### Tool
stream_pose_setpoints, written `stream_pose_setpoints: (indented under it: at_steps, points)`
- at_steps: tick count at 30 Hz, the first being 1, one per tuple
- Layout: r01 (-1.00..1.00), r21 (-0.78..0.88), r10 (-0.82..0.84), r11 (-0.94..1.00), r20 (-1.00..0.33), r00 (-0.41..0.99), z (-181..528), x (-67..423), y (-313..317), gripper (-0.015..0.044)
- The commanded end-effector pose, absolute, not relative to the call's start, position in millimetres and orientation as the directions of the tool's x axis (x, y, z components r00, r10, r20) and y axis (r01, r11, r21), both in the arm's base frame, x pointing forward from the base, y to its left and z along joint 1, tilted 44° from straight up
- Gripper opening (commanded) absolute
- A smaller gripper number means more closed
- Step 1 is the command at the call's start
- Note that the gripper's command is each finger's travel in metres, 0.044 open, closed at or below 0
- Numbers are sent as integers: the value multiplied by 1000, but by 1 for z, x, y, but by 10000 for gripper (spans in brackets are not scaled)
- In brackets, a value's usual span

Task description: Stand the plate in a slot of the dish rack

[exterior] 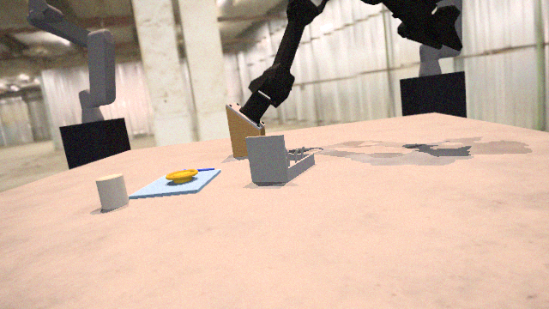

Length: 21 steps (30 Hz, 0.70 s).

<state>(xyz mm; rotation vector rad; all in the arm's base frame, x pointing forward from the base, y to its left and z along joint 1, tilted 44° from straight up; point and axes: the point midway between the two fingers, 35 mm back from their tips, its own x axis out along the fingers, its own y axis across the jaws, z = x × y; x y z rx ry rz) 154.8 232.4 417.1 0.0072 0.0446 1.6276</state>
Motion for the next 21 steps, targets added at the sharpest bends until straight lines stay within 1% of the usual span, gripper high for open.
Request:
stream_pose_setpoints:
  at_steps: [1, 12, 21]
  points:
    - [-996, 79, 996, 51, -71, 46, 402, 194, 228, 400]
    - [-908, 217, 919, 359, -255, 302, 337, 300, 183, 400]
    - [-765, 288, 791, 575, -433, 432, 266, 363, 114, 400]
